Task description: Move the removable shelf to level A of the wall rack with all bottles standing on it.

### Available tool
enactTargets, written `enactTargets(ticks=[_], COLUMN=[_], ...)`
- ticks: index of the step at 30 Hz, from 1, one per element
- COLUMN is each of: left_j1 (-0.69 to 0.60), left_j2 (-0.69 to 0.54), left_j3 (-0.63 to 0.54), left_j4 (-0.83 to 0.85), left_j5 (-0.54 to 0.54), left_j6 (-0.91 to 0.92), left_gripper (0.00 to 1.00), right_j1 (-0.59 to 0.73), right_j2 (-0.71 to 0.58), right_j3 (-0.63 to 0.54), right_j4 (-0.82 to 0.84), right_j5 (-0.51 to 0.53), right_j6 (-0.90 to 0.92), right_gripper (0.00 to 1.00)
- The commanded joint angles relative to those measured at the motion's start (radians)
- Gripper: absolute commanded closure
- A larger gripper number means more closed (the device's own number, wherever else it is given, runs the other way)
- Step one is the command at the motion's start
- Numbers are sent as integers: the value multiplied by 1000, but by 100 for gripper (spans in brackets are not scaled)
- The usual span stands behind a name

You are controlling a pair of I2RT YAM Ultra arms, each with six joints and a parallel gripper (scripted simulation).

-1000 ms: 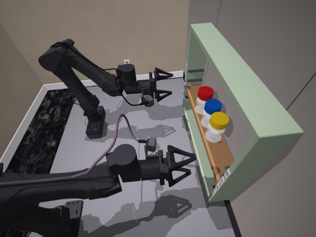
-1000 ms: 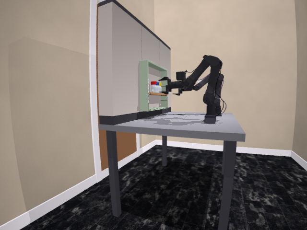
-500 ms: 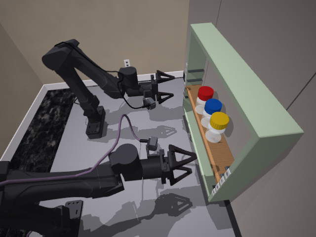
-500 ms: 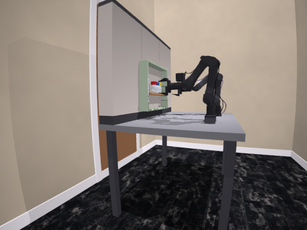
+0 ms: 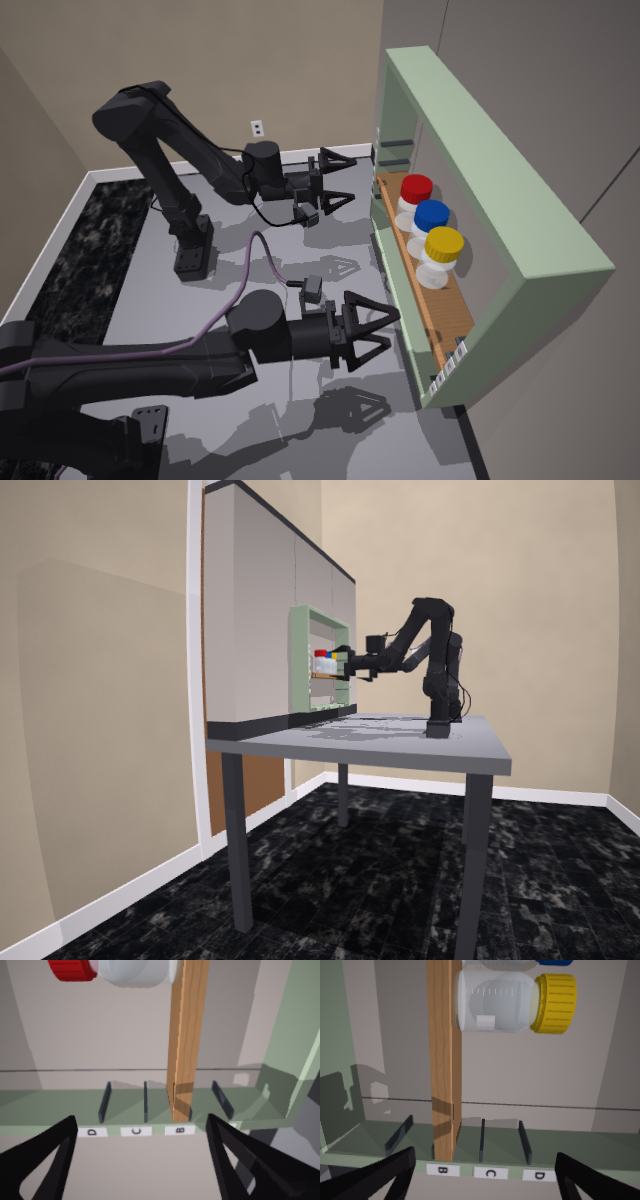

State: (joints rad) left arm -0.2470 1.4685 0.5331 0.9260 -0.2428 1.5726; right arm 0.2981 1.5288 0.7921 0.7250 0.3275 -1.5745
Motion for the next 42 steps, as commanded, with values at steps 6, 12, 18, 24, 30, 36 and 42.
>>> enactTargets(ticks=[6, 12, 18, 24, 30, 36, 42], left_j1=[-22, -29, -39, -49, -55, -65, -75], left_j2=[47, 69, 102, 136, 159, 193, 228], left_j3=[-9, -11, -13, -14, -14, -14, -12], left_j4=[65, 88, 123, 158, 182, 215, 248], left_j5=[-25, -31, -42, -51, -58, -68, -77], left_j6=[-2, -2, -2, -2, -2, -2, -2], left_gripper=[0, 0, 0, 0, 0, 0, 0], right_j1=[19, 25, 32, 40, 45, 52, 60], right_j2=[41, 57, 82, 107, 125, 150, 176], right_j3=[-11, -14, -17, -20, -21, -22, -22], right_j4=[63, 82, 110, 137, 156, 182, 209], right_j5=[20, 25, 33, 40, 46, 53, 60], right_j6=[4, 4, 4, 4, 4, 4, 4], right_gripper=[0, 0, 0, 0, 0, 0, 0])
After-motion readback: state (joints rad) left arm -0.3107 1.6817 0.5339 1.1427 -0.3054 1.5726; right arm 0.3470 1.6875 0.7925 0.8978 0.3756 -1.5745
